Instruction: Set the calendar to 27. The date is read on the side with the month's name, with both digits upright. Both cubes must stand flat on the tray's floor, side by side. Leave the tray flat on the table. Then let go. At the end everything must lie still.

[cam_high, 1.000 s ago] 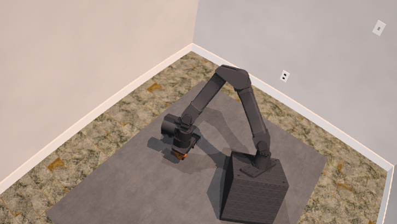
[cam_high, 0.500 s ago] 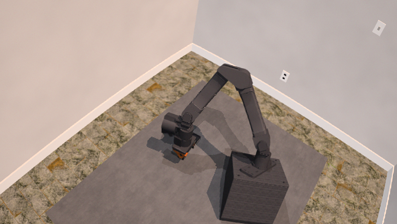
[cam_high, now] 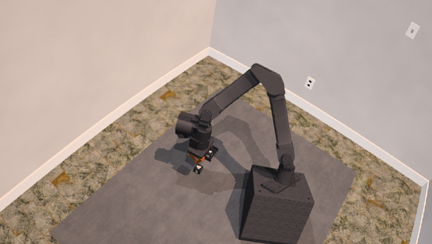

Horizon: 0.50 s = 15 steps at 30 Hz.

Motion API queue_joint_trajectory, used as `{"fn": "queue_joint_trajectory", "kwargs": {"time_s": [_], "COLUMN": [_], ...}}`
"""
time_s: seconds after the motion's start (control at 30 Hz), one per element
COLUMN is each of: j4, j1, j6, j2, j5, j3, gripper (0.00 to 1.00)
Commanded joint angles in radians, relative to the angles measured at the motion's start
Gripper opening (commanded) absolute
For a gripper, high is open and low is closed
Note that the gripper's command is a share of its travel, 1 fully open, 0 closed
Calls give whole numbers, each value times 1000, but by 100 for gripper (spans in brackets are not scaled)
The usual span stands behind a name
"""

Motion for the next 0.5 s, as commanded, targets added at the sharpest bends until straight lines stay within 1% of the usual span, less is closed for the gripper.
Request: {"fn": "queue_joint_trajectory", "kwargs": {"time_s": [0.0, 0.17, 0.2, 0.47], "j4": [-66, -79, -79, -79], "j1": [21, 26, 26, 26], "j6": [30, 35, 35, 35], "j2": [-28, -34, -34, -34], "j5": [1, 1, 1, 1], "j3": [24, 29, 29, 29], "gripper": [45, 45, 100, 100]}}
